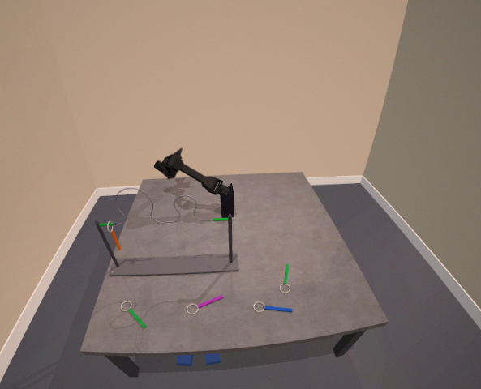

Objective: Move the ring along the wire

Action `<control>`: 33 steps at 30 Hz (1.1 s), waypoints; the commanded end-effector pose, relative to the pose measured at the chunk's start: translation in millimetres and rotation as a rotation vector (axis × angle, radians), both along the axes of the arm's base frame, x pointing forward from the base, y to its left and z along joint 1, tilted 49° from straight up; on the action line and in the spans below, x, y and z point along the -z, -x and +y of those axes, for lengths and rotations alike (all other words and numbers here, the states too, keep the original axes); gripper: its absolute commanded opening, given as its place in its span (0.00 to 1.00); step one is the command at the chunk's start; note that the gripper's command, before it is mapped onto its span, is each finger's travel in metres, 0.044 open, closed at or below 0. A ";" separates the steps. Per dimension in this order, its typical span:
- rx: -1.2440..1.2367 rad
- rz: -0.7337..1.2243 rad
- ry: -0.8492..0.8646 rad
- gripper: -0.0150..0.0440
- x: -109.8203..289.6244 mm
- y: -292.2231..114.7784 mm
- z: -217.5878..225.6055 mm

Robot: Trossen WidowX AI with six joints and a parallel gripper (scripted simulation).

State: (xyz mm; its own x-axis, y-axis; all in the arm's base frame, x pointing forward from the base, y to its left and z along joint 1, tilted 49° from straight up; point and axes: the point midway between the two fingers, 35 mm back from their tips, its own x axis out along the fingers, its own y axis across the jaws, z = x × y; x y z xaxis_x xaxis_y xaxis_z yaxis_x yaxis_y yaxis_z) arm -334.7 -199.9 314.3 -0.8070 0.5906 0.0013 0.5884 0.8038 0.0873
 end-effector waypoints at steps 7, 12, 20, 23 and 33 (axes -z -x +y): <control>-0.096 -0.037 -0.104 0.62 -15.7 -1.1 -11.5; -0.311 -0.074 -0.312 0.53 -36.0 -17.3 -59.6; -0.641 -0.034 -0.727 0.53 -69.7 -65.2 -140.0; -0.743 0.019 -0.889 0.53 -82.1 -90.4 -167.2; -0.892 0.179 -1.193 0.53 -105.0 -147.8 -211.3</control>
